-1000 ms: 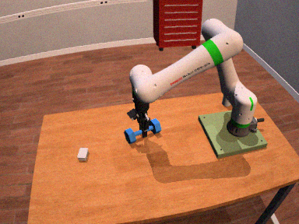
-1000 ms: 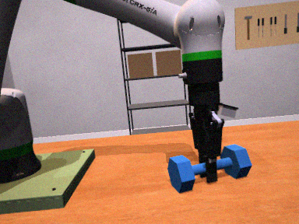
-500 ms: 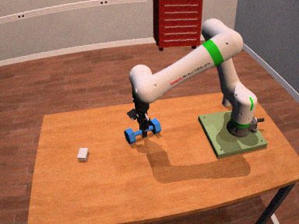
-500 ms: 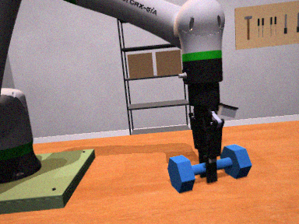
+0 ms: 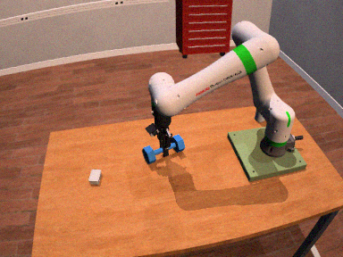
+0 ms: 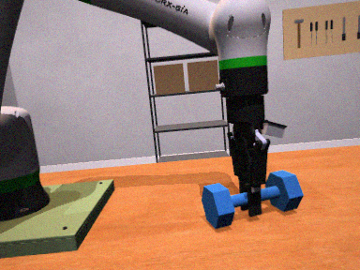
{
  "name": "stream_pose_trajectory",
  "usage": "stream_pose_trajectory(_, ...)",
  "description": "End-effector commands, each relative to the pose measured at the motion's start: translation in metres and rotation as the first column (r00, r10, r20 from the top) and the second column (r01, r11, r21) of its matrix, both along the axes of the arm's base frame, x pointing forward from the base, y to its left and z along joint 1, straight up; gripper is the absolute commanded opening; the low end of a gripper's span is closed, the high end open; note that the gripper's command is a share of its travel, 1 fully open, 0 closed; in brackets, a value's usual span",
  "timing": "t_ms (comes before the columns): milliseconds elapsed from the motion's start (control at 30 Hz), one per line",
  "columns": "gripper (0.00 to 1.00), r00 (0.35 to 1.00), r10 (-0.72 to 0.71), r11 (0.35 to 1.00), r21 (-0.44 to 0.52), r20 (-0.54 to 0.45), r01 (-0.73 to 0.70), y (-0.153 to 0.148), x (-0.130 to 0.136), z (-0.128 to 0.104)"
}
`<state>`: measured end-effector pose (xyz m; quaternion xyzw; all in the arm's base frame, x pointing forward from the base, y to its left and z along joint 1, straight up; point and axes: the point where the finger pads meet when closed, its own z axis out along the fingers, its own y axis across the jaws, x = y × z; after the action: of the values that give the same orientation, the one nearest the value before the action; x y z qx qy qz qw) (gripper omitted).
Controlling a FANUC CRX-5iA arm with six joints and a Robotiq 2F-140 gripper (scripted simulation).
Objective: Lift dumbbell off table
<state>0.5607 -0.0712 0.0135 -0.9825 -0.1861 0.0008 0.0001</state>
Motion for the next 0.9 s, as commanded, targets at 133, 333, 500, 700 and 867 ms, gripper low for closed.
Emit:
stream_pose_trajectory(133,0.10,1.000,0.000,1.000,-0.001,0.002,0.000,0.000,0.001,0.009)
stream_pose_trajectory(333,0.10,1.000,0.000,1.000,-0.001,0.002,0.000,0.000,0.001,0.022)
stream_pose_trajectory(500,0.10,1.000,0.000,1.000,-0.001,0.002,0.000,0.000,0.001,0.032)
stream_pose_trajectory(700,0.10,1.000,0.000,1.000,-0.001,0.002,0.000,0.000,0.001,0.045)
stream_pose_trajectory(867,0.10,1.000,0.000,1.000,-0.001,0.002,0.000,0.000,0.001,0.059)
